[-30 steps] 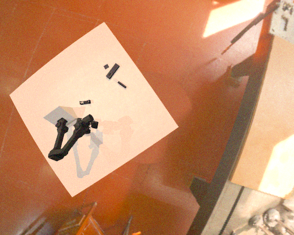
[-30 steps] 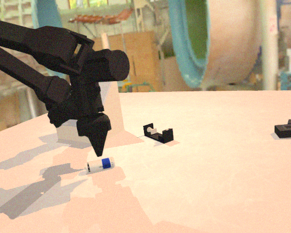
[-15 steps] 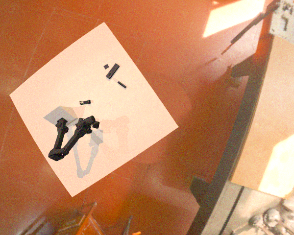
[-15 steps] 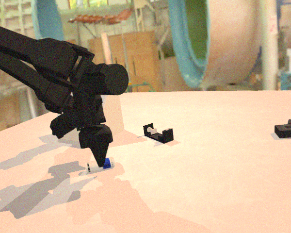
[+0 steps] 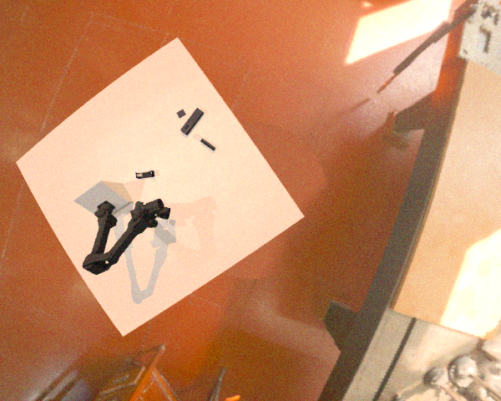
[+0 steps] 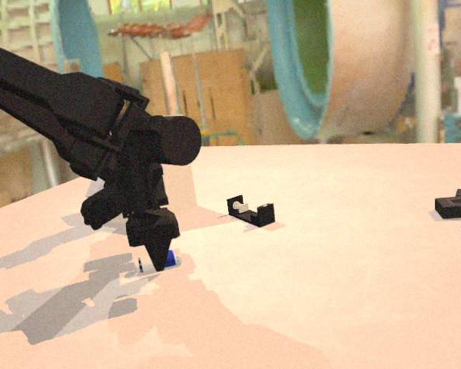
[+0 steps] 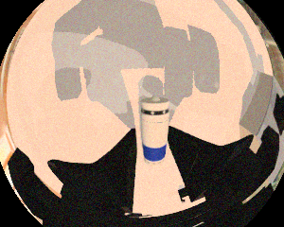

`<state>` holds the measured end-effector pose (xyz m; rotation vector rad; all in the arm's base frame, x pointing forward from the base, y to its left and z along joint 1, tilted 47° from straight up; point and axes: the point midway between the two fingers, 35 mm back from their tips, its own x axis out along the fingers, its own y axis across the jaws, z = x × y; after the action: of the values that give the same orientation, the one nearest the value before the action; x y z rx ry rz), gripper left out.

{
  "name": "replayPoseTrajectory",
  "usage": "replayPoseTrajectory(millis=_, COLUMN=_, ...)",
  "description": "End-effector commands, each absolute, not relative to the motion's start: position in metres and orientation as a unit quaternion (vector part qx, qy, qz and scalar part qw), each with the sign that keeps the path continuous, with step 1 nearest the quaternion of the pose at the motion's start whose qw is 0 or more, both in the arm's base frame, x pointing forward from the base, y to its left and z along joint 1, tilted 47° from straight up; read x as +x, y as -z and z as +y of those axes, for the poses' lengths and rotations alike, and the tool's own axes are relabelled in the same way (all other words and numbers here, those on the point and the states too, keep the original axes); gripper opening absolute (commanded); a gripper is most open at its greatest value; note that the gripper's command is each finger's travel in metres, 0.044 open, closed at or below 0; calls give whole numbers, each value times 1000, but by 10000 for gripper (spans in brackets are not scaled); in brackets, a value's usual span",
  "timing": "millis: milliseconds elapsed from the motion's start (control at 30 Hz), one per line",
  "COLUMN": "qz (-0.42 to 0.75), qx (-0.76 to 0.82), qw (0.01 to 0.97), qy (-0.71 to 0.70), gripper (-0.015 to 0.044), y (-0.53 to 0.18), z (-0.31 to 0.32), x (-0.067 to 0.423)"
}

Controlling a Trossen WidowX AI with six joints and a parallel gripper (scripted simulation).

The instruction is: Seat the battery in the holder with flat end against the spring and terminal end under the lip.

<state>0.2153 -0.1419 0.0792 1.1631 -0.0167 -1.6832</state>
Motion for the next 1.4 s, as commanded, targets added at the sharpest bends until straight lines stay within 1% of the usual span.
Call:
replayPoseTrajectory(millis=0, qz=-3, qx=484, qw=520, qy=704, gripper=105, y=-77, z=-142, x=214)
replayPoseTrajectory(millis=167, qz=-3, qx=484, qw=520, qy=704, gripper=75, y=-77, z=-142, x=214)
replayPoseTrajectory(millis=300, qz=-2, qx=485, qw=520, qy=704, gripper=75, y=-80, z=-138, x=215)
replayPoseTrajectory(millis=500, qz=-2, qx=485, qw=519, qy=704, gripper=75, y=-107, z=-108, x=214)
replayPoseTrajectory(millis=667, qz=2, qx=483, qw=522, qy=703, gripper=75, y=-110, z=-104, x=214)
replayPoseTrajectory(millis=833, qz=98, qx=419, qw=578, qy=693, gripper=75, y=-96, z=-84, x=230)
replayPoseTrajectory(millis=1100, qz=264, qx=273, qw=665, qy=643, gripper=75, y=-67, z=-43, x=251)
replayPoseTrajectory(millis=1367, qz=416, qx=106, qw=710, qy=557, gripper=75, y=-31, z=1, x=261)
